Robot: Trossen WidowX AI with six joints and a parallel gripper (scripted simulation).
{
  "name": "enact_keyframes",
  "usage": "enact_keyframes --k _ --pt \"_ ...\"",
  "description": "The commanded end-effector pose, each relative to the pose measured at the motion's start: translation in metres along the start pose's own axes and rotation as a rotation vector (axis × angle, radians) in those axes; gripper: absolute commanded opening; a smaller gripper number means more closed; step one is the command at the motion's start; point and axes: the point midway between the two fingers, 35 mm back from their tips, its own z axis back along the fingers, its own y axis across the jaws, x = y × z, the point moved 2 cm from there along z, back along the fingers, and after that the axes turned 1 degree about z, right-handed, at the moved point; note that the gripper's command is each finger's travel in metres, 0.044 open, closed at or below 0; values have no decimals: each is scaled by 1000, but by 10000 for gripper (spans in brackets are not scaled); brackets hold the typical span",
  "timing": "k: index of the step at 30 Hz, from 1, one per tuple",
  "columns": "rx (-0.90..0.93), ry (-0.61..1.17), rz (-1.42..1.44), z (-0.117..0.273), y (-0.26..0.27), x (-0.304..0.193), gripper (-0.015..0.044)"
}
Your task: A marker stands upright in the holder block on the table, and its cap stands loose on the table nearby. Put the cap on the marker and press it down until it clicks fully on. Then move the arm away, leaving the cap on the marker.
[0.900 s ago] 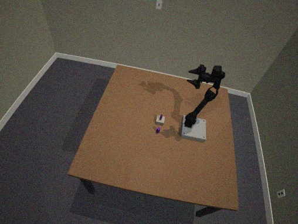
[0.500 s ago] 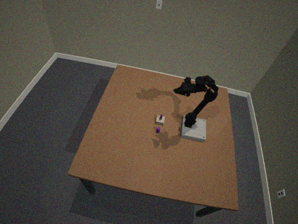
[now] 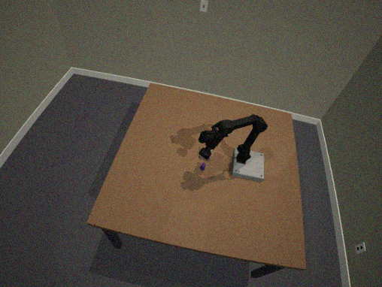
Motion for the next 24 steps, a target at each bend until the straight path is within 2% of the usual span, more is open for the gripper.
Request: enact_keyframes --k 1,3,8,12,24 --pt "-50 205 92 -52 -6 -21 250" --pt "-60 279 119 -68 -10 -30 250" --pt "-61 288 122 -73 -12 -28 250" --pt "-61 288 122 -103 -16 -36 250" --pt "-61 288 122 -120 -18 -39 250"
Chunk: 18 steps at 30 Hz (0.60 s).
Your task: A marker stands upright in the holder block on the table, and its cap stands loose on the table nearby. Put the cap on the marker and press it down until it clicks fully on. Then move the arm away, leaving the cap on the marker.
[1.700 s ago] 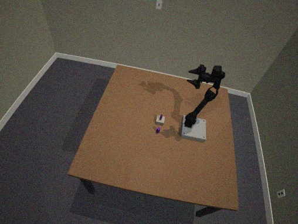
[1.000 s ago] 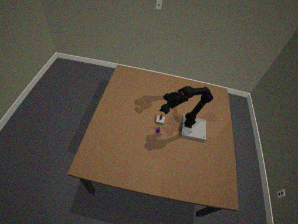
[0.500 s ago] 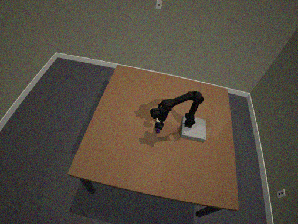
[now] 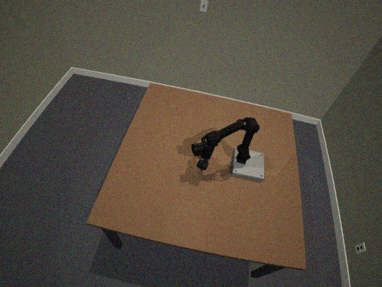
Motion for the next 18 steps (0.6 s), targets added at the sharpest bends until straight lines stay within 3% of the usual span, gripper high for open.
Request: enact_keyframes --k 1,18 --pt "-1 9 4 -6 0 -1 250" --pt "-2 9 4 -33 0 0 250"
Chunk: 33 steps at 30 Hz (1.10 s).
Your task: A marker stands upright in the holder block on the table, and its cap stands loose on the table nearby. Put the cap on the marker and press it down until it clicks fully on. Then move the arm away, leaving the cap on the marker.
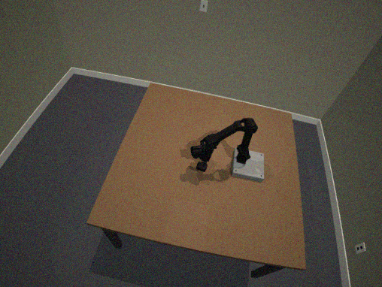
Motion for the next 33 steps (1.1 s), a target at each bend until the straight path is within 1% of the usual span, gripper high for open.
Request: enact_keyframes --k 1,18,22,31,33 --pt "-3 11 4 -9 -1 -2 250" --pt "-4 11 4 -32 -2 -3 250" --pt "-4 11 4 -31 -2 -3 145" --pt "-4 11 4 -31 -2 -3 85" --pt "-4 11 4 -30 -2 -2 32"
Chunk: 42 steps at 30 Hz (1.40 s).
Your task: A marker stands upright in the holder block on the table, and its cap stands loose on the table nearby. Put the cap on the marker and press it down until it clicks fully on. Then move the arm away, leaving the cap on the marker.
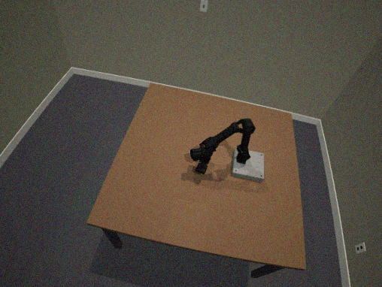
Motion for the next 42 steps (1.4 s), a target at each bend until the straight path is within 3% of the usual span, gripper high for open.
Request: enact_keyframes --k 1,23,42 --pt "1 2 4 3 0 0 6" --pt "2 2 4 61 0 1 0" --pt "-3 1 4 90 -55 17 0"
